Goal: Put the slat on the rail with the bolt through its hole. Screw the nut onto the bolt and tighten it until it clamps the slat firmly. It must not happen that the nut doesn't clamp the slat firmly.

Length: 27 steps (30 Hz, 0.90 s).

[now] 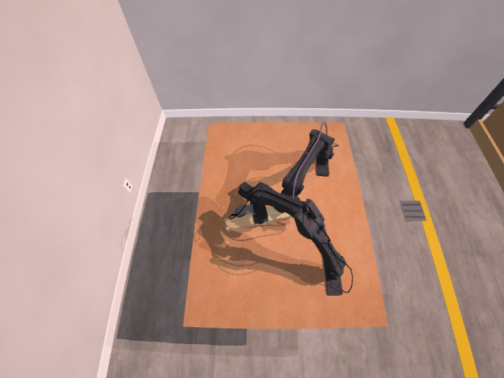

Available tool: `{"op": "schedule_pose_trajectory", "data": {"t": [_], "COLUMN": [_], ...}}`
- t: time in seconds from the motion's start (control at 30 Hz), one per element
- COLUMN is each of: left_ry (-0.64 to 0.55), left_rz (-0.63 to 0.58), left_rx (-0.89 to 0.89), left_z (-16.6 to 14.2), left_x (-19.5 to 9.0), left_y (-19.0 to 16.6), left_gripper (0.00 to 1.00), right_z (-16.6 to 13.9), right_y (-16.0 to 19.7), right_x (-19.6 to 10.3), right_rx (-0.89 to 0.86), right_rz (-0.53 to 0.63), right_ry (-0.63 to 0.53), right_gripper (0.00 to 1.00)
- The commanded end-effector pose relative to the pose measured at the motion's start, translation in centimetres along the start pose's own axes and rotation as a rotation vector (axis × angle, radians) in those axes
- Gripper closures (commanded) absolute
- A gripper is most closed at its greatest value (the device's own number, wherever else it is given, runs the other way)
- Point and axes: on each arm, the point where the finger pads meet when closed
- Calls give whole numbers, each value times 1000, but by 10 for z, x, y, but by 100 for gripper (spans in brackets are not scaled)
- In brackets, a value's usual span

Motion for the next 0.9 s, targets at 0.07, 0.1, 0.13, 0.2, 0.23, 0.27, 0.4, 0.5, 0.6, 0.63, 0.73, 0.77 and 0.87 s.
{"op": "schedule_pose_trajectory", "data": {"t": [0.07, 0.1, 0.13, 0.2, 0.23, 0.27, 0.4, 0.5, 0.6, 0.63, 0.73, 0.77, 0.87], "left_ry": [-11, -11, -11, -11, -11, -11, -11, -11, -11, -11, -11, -11, -11], "left_rz": [-10, -10, -10, -10, -10, -10, -10, -10, -10, -10, -10, -10, -10], "left_rx": [0, 0, 0, 0, 0, 0, 0, 0, 0, 0, 0, 0, 0], "left_z": [2, 2, 2, 2, 2, 2, 2, 2, 2, 2, 2, 2, 2], "left_x": [-5, -5, -5, -5, -5, -5, -5, -5, -5, -5, -5, -5, -5], "left_y": [-1, -1, -1, -1, -1, -1, -1, -1, -1, -1, -1, -1, -1], "left_gripper": [28, 28, 28, 28, 28, 28, 28, 28, 28, 28, 28, 28, 28], "right_z": [3, 3, 3, 3, 3, 3, 3, 3, 2, 1, 1, 1, 1], "right_y": [-3, -3, -3, -3, -3, -3, -3, -3, -2, -2, -2, -2, -2], "right_x": [-10, -10, -10, -10, -10, -10, -10, -10, -7, -6, -4, -4, -4], "right_rx": [-14, -14, -14, -14, -14, -14, -14, -14, -12, -11, -11, -11, -11], "right_rz": [-8, -8, -8, -8, -8, -8, -8, -8, -9, -10, -11, -11, -11], "right_ry": [-20, -20, -20, -20, -20, -20, -20, -20, -13, -9, -6, -6, -6], "right_gripper": [66, 66, 66, 66, 66, 66, 66, 66, 69, 70, 74, 76, 80]}}
Point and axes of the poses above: on each arm, the point where the finger pads meet when closed, its own x axis out along the fingers, its own y axis across the jaws, z = x × y, and after that the axes turned 7 degrees about x, right-handed
